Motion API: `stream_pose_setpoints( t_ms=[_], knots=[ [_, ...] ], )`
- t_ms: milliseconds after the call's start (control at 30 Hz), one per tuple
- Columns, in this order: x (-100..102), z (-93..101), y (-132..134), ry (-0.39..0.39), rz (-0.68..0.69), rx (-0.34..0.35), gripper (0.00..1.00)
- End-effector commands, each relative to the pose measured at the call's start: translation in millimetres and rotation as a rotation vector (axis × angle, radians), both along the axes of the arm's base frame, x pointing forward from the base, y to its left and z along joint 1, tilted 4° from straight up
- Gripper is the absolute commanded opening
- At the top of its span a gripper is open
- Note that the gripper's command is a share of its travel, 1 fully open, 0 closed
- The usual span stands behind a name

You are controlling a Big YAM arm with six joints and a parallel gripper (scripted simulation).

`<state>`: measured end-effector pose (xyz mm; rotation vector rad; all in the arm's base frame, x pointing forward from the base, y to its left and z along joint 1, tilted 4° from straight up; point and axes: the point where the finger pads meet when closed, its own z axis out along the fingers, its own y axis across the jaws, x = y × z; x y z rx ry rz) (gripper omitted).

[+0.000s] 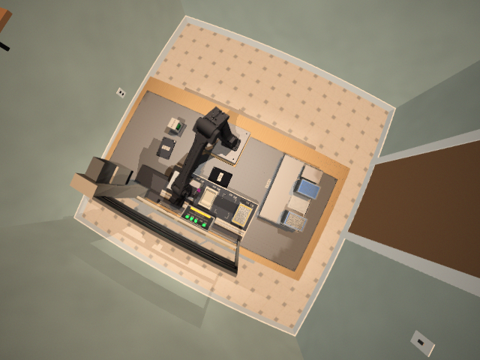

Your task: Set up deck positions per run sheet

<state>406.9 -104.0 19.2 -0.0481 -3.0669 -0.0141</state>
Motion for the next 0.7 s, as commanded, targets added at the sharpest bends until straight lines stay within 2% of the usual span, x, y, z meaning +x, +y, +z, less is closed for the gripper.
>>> stream_pose_setpoints(
  t_ms=[0, 67, 133, 233, 333, 400, 467, 633, 667],
  knots=[
    [9.9, 13.9, -9.4, -0.03, -0.003, -0.007, 1.0],
    [9.9, 13.9, -9.4, -0.03, -0.003, -0.007, 1.0],
    [24.4, 34.0, -13.3, -0.075, -0.002, -0.019, 1.0],
    [24.6, 39.3, -13.3, -0.075, -0.003, -0.019, 1.0],
    [23.2, 35.3, -12.8, -0.054, -0.003, -0.013, 1.0],
    [24.9, 48.1, -13.3, -0.076, -0.003, -0.019, 1.0],
    [24.9, 51.6, -13.3, -0.076, -0.004, -0.019, 1.0],
    [23.7, 46.8, -12.9, -0.053, -0.004, -0.013, 1.0],
    [16.2, 44.0, -10.8, -0.039, -0.004, -0.009, 1.0]
  ],
)
